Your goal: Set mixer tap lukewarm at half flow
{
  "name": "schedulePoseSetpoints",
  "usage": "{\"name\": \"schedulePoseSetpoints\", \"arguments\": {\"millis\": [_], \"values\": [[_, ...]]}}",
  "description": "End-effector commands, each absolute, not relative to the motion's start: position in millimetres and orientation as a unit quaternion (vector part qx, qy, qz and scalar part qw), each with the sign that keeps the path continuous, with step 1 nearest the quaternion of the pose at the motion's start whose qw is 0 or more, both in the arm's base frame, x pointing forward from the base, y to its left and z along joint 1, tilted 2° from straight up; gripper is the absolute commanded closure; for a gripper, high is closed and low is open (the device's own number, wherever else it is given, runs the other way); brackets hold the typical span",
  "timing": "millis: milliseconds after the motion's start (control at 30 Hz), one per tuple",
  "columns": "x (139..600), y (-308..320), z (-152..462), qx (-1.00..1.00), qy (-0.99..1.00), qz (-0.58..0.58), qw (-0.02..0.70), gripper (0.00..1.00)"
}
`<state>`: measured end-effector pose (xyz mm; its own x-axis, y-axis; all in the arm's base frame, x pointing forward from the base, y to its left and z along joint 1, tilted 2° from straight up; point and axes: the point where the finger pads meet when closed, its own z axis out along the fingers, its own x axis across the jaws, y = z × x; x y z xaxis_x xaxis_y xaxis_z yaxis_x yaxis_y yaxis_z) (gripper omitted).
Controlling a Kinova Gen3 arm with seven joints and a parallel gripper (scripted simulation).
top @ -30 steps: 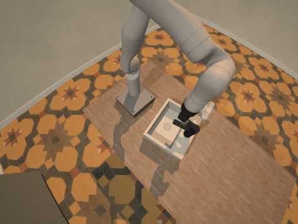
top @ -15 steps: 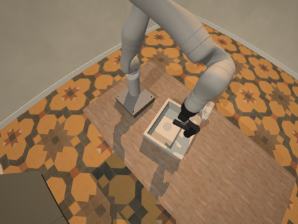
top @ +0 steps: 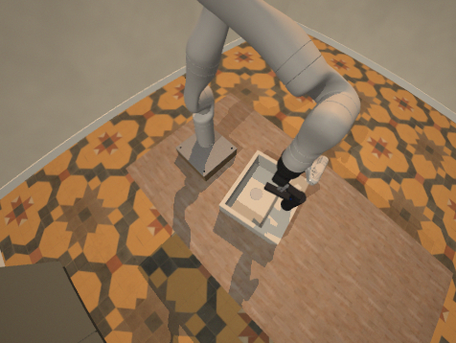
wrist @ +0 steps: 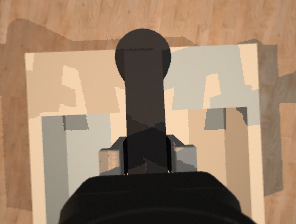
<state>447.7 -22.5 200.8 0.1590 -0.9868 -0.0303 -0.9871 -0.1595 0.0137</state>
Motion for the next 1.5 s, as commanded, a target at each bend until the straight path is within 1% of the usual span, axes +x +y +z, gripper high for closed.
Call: {"name": "schedulePoseSetpoints", "arguments": {"millis": [0, 1467], "values": [[448.1, -22.5, 201.6, -0.761, 0.648, 0.015, 0.005, 1.0], [450.3, -22.3, 207.1, -0.761, 0.648, 0.015, 0.005, 1.0]]}}
